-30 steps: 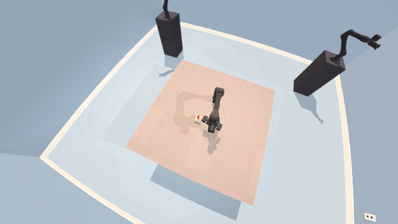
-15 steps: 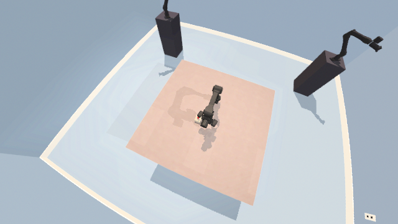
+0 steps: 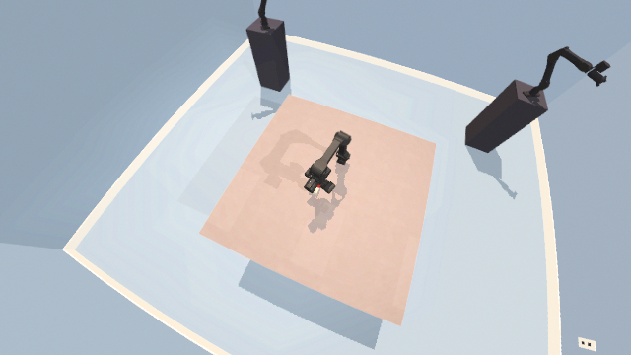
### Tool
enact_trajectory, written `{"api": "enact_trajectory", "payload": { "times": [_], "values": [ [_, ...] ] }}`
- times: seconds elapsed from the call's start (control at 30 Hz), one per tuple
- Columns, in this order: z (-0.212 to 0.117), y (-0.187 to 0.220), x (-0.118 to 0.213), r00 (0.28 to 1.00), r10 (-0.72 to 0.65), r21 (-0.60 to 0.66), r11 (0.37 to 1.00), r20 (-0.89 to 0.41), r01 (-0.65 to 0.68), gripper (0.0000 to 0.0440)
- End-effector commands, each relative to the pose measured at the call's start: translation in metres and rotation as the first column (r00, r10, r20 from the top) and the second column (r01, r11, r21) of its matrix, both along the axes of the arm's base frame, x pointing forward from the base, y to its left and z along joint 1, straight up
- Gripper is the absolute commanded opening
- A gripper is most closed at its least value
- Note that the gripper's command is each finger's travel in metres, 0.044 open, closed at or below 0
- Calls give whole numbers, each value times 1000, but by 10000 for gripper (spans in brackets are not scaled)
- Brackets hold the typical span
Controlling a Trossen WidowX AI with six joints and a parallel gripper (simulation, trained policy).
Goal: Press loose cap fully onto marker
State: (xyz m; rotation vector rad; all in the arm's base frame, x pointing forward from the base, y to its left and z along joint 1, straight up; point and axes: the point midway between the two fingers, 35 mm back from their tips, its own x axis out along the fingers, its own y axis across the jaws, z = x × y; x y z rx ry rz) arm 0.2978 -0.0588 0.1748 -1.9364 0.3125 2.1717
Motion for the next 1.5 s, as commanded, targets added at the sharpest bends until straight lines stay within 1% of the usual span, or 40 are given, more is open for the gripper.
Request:
{"api": "enact_trajectory", "payload": {
  "times": [0.0,0.27,0.8,1.4,1.47],
  "values": [
    [1,-13,-7,1000,-16,0,1000,-4,16,0],
    [-2,-29,-12,999,-51,6,999,-3,51,0],
    [-29,-35,-12,998,-68,26,997,-6,68,0],
    [-71,-32,-16,999,-31,59,998,-25,32,0],
    [-75,-32,-18,999,-29,55,998,-33,31,53]
  ]
}}
